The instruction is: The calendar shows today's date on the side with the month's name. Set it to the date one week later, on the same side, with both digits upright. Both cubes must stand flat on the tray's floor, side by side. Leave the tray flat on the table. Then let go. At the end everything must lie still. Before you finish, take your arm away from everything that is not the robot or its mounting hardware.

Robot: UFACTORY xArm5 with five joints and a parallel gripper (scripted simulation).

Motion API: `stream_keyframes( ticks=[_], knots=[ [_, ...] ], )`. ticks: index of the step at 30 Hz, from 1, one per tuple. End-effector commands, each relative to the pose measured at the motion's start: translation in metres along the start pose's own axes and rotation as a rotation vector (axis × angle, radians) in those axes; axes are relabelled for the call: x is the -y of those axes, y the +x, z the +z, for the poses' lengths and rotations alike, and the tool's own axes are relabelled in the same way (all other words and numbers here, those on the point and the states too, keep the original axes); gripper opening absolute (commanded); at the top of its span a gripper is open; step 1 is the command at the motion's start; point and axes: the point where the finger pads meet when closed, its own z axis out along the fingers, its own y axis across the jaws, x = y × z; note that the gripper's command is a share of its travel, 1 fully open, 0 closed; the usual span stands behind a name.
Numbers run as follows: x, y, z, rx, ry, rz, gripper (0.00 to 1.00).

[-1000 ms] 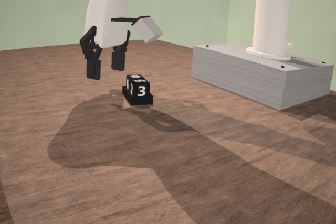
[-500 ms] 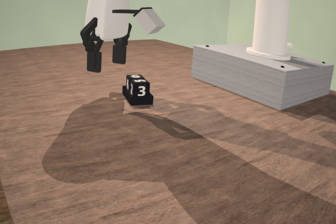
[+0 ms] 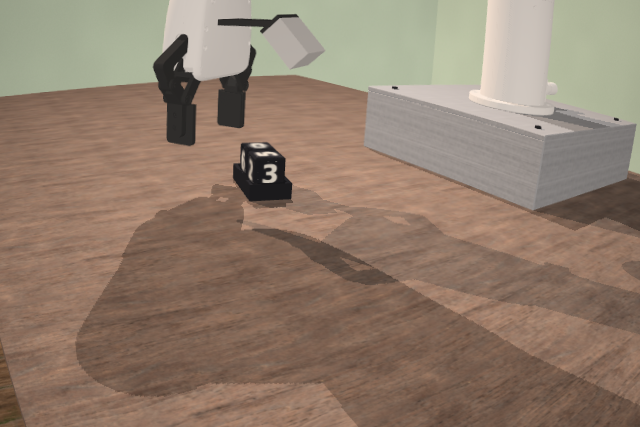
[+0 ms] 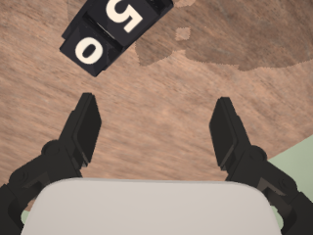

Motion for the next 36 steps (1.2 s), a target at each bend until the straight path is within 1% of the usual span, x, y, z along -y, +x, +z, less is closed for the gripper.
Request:
stream_keyframes(
  ticks=[1,6,11,17,21,30,36],
  knots=[
    [-0.008,0.005,-0.001,0.002,-0.003,0.001,1.00],
    [-0.011,0.007,-0.001,0.002,-0.003,0.001,1.00],
    [-0.025,0.019,-0.001,0.002,-0.003,0.001,1.00],
    [-0.030,0.024,-0.001,0.002,-0.003,0.001,1.00],
    [-0.042,0.034,-0.001,0.002,-0.003,0.001,1.00],
    [-0.050,0.040,-0.001,0.002,-0.003,0.001,1.00],
    [-0.066,0.054,-0.001,0.002,-0.004,0.001,1.00]
  ],
)
